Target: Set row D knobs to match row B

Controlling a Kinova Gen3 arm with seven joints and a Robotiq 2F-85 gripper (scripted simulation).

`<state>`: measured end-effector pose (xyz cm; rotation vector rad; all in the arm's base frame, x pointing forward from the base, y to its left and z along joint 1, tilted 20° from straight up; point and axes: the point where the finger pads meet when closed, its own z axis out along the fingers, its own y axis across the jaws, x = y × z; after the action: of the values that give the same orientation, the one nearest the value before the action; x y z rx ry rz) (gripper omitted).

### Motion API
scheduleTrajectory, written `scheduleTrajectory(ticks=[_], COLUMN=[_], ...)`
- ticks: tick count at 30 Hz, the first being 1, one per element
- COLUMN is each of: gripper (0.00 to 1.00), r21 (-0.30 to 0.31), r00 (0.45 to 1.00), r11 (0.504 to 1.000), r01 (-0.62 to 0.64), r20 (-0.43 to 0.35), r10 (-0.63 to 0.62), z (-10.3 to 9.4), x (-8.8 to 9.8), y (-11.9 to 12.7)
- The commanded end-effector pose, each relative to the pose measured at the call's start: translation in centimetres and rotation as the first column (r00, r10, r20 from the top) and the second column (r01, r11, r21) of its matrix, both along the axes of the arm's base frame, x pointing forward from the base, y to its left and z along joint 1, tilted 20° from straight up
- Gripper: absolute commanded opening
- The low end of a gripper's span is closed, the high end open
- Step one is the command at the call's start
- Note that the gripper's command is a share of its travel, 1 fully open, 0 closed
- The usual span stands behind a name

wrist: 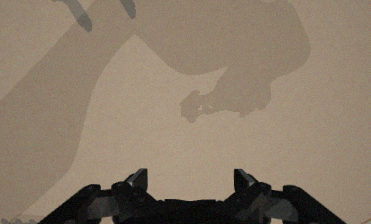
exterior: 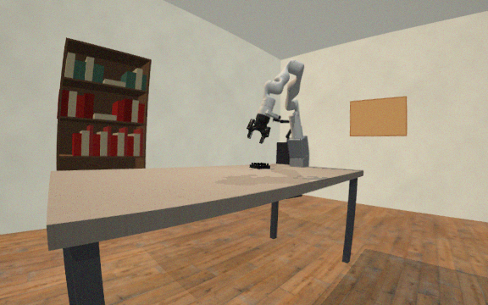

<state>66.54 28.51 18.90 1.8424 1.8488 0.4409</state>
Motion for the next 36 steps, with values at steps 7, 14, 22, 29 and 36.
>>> scheduleTrajectory(ticks=[7, 14, 22, 29, 36], gripper=[1.0, 1.0, 1.0, 1.0, 1.0], r21=[0.142, 0.287, 0.377, 0.426, 0.437], r00=[0.975, 0.871, 0.732, 0.589, 0.528], r11=[0.964, 0.823, 0.635, 0.441, 0.359], r01=[0.224, 0.491, 0.674, 0.79, 0.825], r20=[-0.028, -0.122, -0.229, -0.327, -0.368], r10=[-0.222, -0.477, -0.642, -0.739, -0.766], z=[-2.8, -7.3, -11.0, -14.0, -15.2], x=[-4.3, -9.3, -13.8, -17.2, -18.5], y=[-4.1, -9.4, -14.1, -17.9, -19.3])
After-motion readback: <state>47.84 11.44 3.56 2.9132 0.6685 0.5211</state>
